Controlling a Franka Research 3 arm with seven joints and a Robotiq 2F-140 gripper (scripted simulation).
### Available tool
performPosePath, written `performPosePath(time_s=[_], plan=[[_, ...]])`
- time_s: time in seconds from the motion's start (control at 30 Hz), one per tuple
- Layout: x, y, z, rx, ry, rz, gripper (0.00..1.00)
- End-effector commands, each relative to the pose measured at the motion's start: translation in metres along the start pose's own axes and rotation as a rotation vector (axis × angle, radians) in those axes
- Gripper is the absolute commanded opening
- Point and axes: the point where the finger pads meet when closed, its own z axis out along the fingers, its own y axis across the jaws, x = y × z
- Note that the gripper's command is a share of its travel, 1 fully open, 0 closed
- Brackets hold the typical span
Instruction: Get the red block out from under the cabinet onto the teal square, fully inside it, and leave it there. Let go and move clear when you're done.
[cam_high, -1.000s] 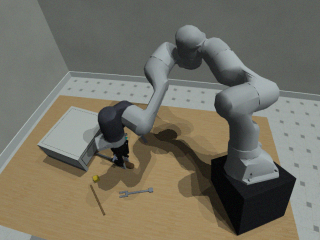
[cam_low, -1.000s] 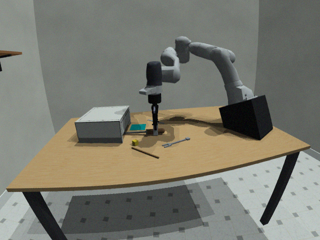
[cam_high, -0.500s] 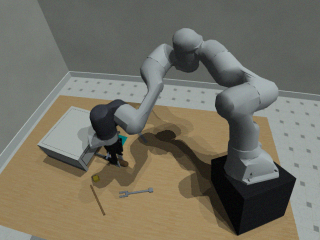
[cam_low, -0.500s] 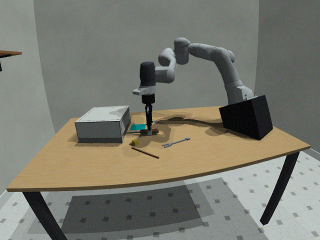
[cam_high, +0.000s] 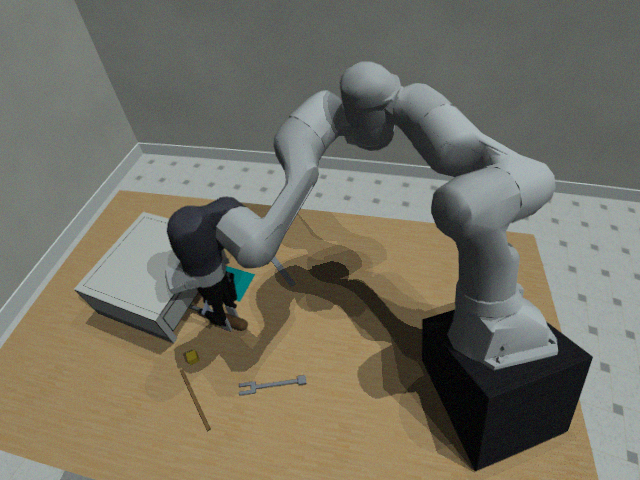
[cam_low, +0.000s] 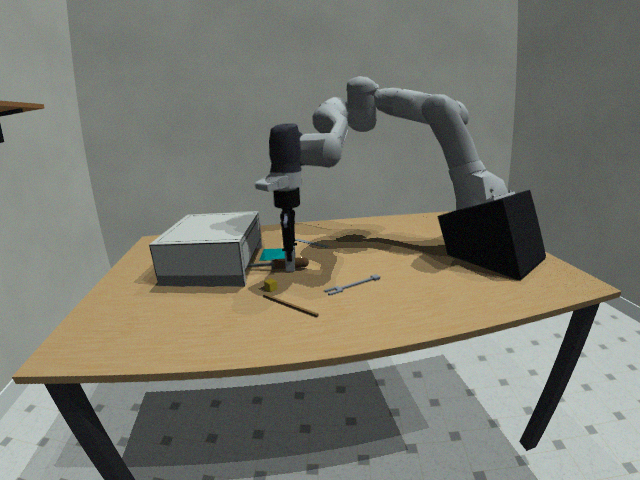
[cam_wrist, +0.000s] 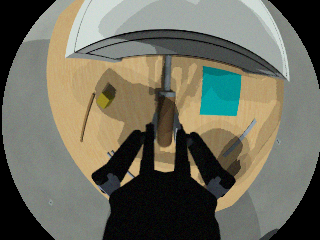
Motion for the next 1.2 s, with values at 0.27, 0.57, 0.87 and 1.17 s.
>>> performPosePath(time_s=[0.27, 0.57, 0.87, 1.17], plan=[[0.017, -0.002, -0.001, 0.000, -0.003, -0.026, 0.00], [0.023, -0.002, -0.001, 0.000, -0.003, -0.026, 0.00], [0.028, -0.002, -0.001, 0.000, -0.003, -0.026, 0.00], [0.030, -0.002, -0.001, 0.000, -0.003, -0.026, 0.00]])
